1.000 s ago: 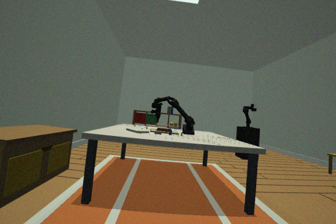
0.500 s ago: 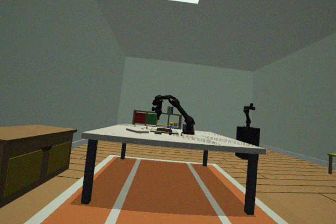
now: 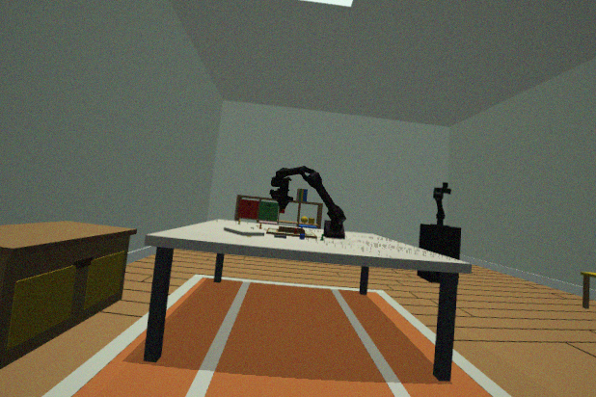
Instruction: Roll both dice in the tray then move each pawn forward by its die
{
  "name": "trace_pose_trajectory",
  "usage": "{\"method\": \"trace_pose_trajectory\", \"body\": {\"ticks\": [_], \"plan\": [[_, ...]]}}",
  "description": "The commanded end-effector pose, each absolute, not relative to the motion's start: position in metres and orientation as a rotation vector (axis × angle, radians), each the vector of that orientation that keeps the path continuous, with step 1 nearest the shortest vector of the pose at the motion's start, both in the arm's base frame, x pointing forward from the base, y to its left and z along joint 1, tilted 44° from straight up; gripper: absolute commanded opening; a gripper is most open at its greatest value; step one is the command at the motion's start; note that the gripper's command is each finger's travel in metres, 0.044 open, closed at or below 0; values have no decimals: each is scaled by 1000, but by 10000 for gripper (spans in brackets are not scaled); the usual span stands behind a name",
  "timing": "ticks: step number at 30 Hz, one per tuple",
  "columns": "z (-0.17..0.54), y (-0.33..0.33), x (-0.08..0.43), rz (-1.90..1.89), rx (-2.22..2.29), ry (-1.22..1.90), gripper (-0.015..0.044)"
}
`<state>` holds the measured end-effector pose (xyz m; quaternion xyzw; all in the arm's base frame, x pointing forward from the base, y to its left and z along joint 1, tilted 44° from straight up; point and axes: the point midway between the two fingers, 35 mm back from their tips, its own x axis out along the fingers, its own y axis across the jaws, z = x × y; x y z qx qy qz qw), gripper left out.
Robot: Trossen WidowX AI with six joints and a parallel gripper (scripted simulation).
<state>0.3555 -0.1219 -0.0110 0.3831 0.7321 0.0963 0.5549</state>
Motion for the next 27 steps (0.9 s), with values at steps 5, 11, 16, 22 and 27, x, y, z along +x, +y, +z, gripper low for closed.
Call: {"method": "trace_pose_trajectory", "body": {"ticks": [5,11,16,22,27], "plan": [[3,-98,343,21,1087,1784,0],[12,-82,332,-129,1206,1812,0],[19,-70,322,-256,1303,1828,0],[26,-53,309,-421,1422,1840,0],[31,-40,296,-564,1519,1843,0]]}}
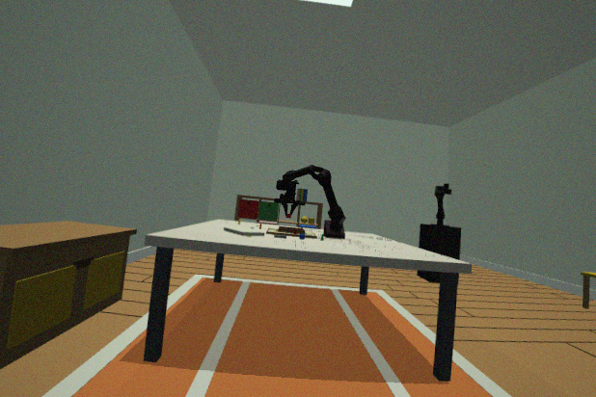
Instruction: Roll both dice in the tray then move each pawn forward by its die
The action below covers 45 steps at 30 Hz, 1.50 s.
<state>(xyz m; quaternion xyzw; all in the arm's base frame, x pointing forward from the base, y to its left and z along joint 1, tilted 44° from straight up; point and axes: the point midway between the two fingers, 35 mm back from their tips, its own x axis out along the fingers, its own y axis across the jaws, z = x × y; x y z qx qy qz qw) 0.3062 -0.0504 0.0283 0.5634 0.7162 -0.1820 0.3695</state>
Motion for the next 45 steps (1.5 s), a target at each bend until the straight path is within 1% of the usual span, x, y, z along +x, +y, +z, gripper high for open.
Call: {"method": "trace_pose_trajectory", "body": {"ticks": [1,7,13,19,28,40,45], "plan": [[32,-37,294,-593,1538,1843,0],[36,-23,279,-751,1638,1836,0],[36,-22,279,-756,1641,1836,0],[31,-19,274,-871,1497,1787,0],[25,-18,269,-1063,1256,1604,0],[26,-17,271,-1206,1058,1235,0],[28,-17,272,-1210,1052,1212,0]]}}
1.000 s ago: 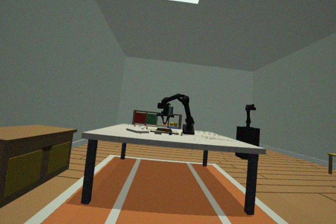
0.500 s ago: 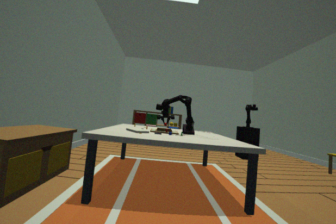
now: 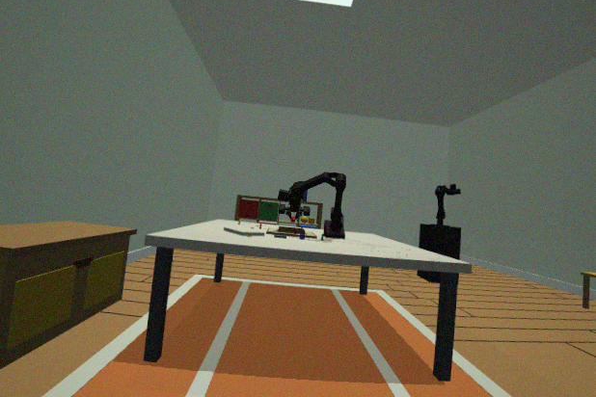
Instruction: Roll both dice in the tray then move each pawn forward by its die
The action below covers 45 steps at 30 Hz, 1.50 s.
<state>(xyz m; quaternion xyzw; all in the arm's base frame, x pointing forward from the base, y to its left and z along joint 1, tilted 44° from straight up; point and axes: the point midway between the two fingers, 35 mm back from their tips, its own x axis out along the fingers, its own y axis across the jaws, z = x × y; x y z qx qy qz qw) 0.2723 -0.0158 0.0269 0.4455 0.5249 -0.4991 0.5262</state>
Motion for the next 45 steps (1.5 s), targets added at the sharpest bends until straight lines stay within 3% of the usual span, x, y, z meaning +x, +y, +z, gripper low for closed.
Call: {"method": "trace_pose_trajectory", "body": {"ticks": [1,6,32,45], "plan": [[33,-18,273,-1210,1052,1212,0],[73,-24,282,-1210,1052,1212,0],[71,-22,280,-1210,1056,1217,0],[99,-48,284,-1211,1050,1211,341]]}}
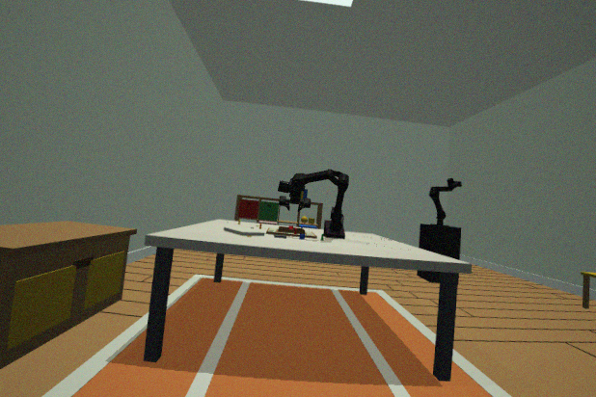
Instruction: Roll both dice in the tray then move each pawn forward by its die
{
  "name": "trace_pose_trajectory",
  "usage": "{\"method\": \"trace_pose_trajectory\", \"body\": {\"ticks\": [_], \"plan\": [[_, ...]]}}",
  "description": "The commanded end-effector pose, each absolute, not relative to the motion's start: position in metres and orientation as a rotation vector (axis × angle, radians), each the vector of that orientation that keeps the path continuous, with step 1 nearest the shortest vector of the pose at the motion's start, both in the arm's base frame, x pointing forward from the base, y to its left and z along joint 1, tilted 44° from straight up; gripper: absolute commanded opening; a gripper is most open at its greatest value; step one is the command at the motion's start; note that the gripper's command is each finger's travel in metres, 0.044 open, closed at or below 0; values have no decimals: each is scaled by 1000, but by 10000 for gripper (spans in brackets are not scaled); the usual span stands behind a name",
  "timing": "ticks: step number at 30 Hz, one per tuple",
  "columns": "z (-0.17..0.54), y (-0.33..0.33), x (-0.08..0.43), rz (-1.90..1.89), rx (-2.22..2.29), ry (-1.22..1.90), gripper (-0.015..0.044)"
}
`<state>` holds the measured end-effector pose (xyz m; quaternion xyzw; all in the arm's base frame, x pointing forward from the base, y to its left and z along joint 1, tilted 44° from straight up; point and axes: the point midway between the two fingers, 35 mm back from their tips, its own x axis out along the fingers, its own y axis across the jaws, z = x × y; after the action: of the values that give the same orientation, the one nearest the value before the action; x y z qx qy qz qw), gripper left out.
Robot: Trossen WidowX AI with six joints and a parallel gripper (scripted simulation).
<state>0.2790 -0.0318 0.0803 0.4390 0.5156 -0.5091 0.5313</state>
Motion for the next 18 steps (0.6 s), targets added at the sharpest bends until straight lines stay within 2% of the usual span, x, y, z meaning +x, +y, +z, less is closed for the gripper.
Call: {"method": "trace_pose_trajectory", "body": {"ticks": [1,4,7,12,18], "plan": [[100,-50,284,-1211,1050,1211,368],[100,-50,284,-1211,1050,1211,440],[85,-46,280,-1165,1118,1367,440],[53,-34,277,-868,1513,1767,440],[50,-34,281,-753,1661,1816,440]]}}
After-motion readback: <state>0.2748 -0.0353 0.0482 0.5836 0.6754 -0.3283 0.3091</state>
